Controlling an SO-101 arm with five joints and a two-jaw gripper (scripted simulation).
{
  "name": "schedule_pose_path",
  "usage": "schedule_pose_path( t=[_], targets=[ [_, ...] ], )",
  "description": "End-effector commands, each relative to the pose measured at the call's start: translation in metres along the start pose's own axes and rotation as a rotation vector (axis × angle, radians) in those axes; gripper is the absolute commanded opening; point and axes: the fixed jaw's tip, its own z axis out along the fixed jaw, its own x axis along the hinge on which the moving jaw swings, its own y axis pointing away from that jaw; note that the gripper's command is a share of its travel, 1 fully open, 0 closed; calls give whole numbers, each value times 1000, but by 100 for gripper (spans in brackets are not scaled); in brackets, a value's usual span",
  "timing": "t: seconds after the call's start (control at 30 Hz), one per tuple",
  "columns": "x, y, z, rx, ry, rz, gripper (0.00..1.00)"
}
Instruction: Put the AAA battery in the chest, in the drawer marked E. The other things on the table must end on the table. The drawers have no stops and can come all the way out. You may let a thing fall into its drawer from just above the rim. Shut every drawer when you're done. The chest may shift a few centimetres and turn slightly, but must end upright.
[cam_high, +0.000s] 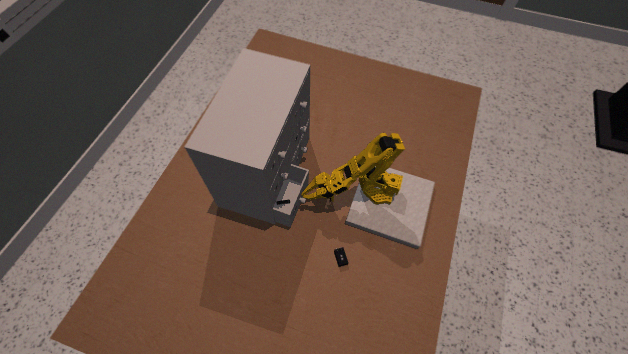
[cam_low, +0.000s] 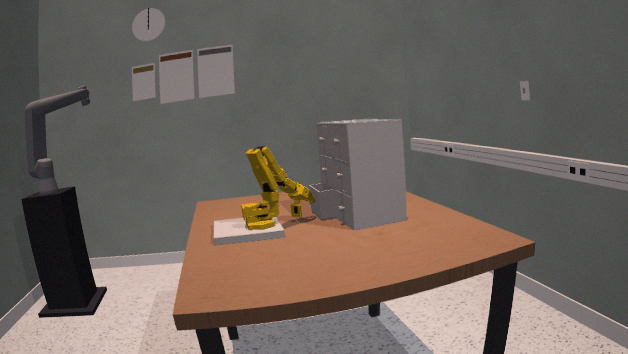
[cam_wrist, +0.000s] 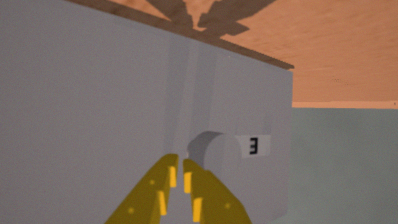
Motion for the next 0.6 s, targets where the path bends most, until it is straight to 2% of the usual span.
schedule_pose_path(
  t=[0.0, 0.57],
  targets=[
    [-1, 2, 3, -9, -8, 15, 0],
    [5, 10, 12, -34, -8, 33, 0]
  ],
)
